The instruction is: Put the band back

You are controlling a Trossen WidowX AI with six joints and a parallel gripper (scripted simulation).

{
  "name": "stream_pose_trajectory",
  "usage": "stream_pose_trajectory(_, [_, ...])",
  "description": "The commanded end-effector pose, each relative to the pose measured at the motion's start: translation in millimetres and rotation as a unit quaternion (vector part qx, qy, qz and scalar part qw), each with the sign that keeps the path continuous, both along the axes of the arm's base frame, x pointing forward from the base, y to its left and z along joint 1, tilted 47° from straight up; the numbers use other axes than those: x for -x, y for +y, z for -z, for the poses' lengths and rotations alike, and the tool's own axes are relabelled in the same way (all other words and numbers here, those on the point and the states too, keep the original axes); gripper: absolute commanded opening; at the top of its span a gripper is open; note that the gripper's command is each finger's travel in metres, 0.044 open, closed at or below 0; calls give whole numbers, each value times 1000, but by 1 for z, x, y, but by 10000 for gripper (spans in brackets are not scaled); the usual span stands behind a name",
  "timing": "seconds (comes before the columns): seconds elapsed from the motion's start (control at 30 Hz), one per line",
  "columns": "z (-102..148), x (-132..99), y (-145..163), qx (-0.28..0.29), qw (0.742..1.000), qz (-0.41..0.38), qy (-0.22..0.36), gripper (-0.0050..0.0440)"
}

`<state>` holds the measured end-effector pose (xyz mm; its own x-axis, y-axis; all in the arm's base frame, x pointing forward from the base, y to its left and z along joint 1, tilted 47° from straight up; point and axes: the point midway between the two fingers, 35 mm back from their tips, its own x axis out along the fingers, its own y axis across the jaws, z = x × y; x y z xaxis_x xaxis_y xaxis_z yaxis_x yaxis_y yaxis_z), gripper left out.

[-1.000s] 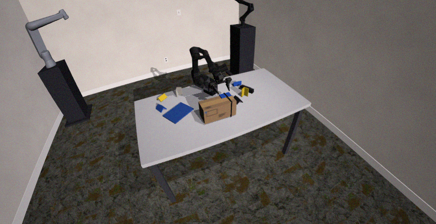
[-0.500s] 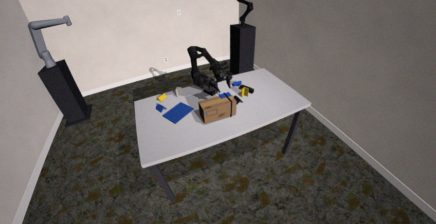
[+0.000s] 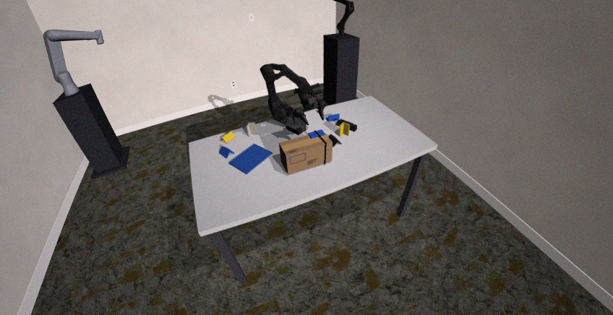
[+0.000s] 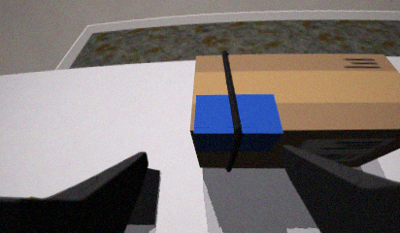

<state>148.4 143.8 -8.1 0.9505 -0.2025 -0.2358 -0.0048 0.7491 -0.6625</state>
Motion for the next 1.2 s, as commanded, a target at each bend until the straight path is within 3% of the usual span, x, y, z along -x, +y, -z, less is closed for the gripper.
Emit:
stream_pose_trajectory(0.0, [-5, 3, 5, -5, 1000, 8, -4, 440])
stream_pose_trajectory(0.03, [-9, 4, 3, 14, 1000, 8, -5, 440])
stream_pose_trajectory(0.07, [-11, 6, 9, -7, 1000, 9, -6, 440])
stream_pose_trajectory(0.57, [-47, 19, 22, -2, 1000, 14, -23, 440])
stream_pose_trajectory(0.7, [-65, 23, 24, 25, 999, 14, -34, 440])
stream_pose_trajectory(0.87, [-66, 23, 24, 27, 999, 14, -35, 440])
stream_pose_trajectory(0.93, [-66, 21, 24, 51, 998, 24, -22, 440])
stream_pose_trajectory(1.0, [-64, 16, 26, 114, 992, 49, 18, 440])
stream_pose_trajectory(1.13, [-64, 12, 27, 141, 986, 73, 49, 440])
stream_pose_trajectory(1.17, [-63, 11, 28, 180, 979, 71, 69, 440])
